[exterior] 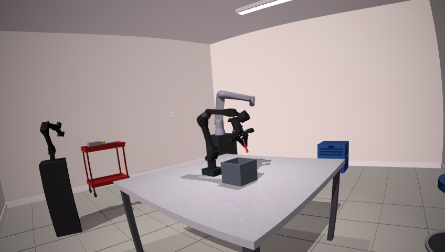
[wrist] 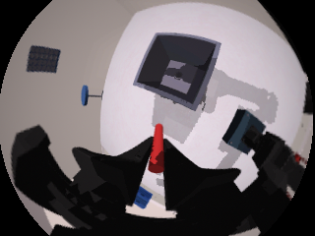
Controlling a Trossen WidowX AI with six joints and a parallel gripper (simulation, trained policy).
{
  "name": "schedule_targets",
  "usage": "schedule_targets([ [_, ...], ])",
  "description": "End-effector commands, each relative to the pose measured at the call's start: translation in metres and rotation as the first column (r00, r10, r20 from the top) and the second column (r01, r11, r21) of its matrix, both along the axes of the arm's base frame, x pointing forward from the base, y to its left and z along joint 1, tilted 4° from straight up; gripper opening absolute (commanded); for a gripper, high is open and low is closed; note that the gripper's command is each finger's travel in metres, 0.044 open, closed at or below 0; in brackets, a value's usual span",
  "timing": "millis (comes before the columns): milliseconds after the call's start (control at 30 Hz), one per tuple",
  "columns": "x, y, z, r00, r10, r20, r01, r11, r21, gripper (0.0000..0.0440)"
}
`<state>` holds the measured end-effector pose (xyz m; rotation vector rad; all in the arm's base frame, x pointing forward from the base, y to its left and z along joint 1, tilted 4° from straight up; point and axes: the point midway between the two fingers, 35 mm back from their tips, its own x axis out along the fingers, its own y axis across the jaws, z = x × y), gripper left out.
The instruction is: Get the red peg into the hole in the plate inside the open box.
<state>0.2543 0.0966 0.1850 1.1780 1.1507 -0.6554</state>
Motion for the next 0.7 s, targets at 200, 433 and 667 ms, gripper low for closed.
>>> schedule_targets([
  [200, 0.013, -0.032, 0.002, 0.999, -0.047, -0.024, 0.046, 0.997, -0.057, 0.0],
  [433, 0.023, -0.054, -0.001, 0.995, -0.078, -0.056, 0.073, 0.994, -0.083, 0.0],
  [667, 0.032, -0.072, -0.008, 0.991, -0.097, -0.093, 0.088, 0.991, -0.097, 0.0],
])
